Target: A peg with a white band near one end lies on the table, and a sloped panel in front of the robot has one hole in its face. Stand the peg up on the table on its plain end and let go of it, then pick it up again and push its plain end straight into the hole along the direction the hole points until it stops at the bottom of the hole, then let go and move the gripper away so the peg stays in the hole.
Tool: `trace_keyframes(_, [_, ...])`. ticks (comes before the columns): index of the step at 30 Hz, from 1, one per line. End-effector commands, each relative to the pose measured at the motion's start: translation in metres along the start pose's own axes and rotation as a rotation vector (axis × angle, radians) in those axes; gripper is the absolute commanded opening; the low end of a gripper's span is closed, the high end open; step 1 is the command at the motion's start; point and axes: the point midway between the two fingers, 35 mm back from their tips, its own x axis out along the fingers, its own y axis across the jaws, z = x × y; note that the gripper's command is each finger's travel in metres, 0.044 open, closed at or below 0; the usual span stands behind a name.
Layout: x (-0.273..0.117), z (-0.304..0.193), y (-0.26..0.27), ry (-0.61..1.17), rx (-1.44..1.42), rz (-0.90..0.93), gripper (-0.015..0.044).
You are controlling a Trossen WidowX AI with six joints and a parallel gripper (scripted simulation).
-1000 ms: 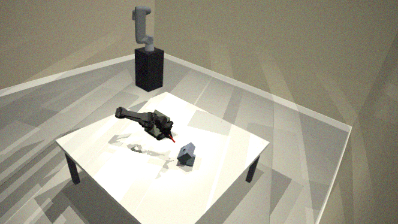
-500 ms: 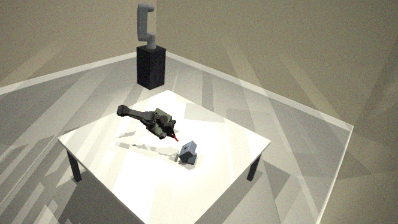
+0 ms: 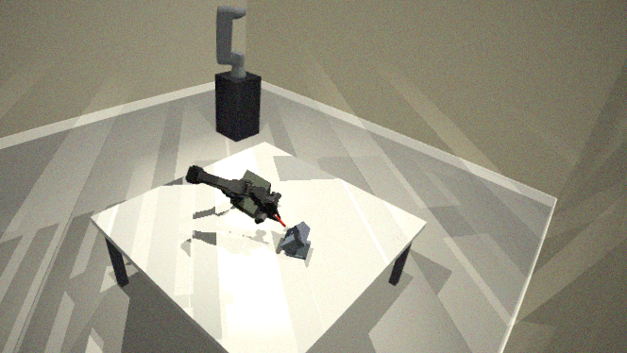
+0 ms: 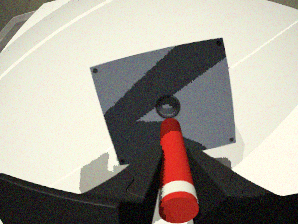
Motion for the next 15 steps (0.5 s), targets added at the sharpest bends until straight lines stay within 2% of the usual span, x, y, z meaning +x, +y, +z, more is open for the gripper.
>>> trace_keyframes(1, [0.009,-0.001,0.002,0.001,-0.01,0.005,0.0])
trace_keyframes(15, [0.02,0.0,0.0,-0.014,-0.001,0.0,0.0])
